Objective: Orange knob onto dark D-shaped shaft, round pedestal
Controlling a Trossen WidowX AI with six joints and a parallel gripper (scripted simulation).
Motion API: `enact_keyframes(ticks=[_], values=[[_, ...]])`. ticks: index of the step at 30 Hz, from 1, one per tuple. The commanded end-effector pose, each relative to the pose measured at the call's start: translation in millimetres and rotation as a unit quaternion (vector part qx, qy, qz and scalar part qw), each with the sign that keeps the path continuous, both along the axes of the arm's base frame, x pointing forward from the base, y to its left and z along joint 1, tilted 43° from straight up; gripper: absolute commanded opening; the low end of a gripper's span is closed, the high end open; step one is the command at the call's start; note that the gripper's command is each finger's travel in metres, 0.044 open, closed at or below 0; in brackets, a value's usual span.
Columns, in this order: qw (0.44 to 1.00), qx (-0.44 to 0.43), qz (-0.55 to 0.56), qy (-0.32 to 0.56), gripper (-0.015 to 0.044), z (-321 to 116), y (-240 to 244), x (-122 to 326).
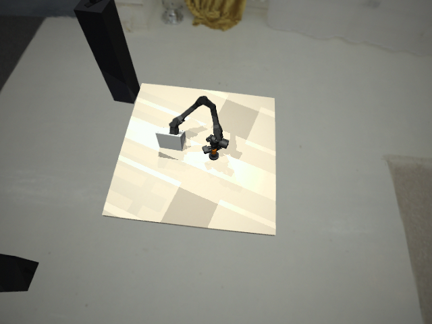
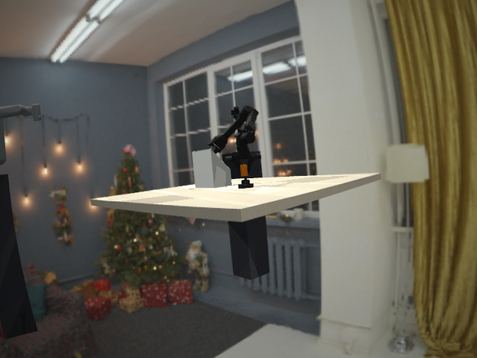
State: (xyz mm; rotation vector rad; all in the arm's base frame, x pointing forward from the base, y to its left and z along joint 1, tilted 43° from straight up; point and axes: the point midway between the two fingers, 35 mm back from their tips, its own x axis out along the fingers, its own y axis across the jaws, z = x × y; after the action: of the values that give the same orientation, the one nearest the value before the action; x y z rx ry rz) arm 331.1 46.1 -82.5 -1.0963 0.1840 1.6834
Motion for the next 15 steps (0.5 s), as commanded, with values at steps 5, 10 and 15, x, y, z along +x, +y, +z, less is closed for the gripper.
enact_keyframes(ticks=[5, 10, 15], values=[[0.952, -0.003, -0.224, 0.208, 0.0, -2.4, 2.0, 4.2], [0.885, -0.005, -0.341, 0.316, 0.0, -2.6, 2.3, 6.2], [0.791, -0.006, -0.448, 0.416, 0.0, -1.6, 1.9, 7.6]])
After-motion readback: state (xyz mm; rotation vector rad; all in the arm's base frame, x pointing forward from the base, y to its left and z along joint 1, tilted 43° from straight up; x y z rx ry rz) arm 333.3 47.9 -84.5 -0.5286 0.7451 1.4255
